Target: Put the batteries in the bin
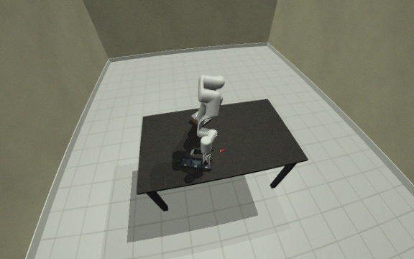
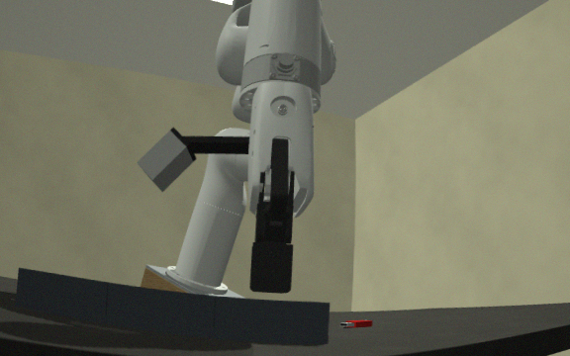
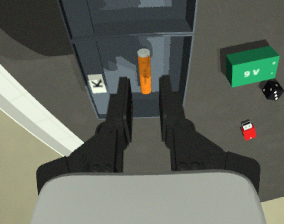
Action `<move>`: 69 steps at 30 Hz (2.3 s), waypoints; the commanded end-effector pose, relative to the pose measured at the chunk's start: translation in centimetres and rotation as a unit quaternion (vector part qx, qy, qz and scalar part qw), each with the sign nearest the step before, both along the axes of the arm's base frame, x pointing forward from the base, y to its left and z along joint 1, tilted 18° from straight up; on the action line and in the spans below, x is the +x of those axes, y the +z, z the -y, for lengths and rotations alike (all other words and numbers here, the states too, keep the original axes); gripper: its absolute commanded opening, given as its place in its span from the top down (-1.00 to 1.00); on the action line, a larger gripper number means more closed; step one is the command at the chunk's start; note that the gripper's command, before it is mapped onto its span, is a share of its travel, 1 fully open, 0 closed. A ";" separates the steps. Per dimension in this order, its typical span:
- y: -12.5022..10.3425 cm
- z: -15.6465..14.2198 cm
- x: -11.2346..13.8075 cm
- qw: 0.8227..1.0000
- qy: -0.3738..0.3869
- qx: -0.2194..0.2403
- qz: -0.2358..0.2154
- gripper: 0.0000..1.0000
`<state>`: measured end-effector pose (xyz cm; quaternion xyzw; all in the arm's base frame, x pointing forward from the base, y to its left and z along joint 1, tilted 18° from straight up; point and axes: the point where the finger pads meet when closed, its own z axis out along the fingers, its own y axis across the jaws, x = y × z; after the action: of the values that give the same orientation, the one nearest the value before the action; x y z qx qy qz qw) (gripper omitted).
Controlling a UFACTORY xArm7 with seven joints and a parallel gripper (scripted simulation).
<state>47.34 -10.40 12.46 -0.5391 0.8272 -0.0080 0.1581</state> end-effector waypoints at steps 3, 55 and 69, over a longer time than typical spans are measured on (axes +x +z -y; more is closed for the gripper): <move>1.3 0.3 -0.3 1.000 -0.001 -0.001 0.002 0.53; 15.2 2.6 -4.3 1.000 -0.001 -0.001 0.002 -1.00; 15.4 2.6 -4.3 1.000 -0.001 -0.001 0.002 -1.00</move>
<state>42.97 -12.90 27.60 -0.5391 0.8272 -0.0077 0.1583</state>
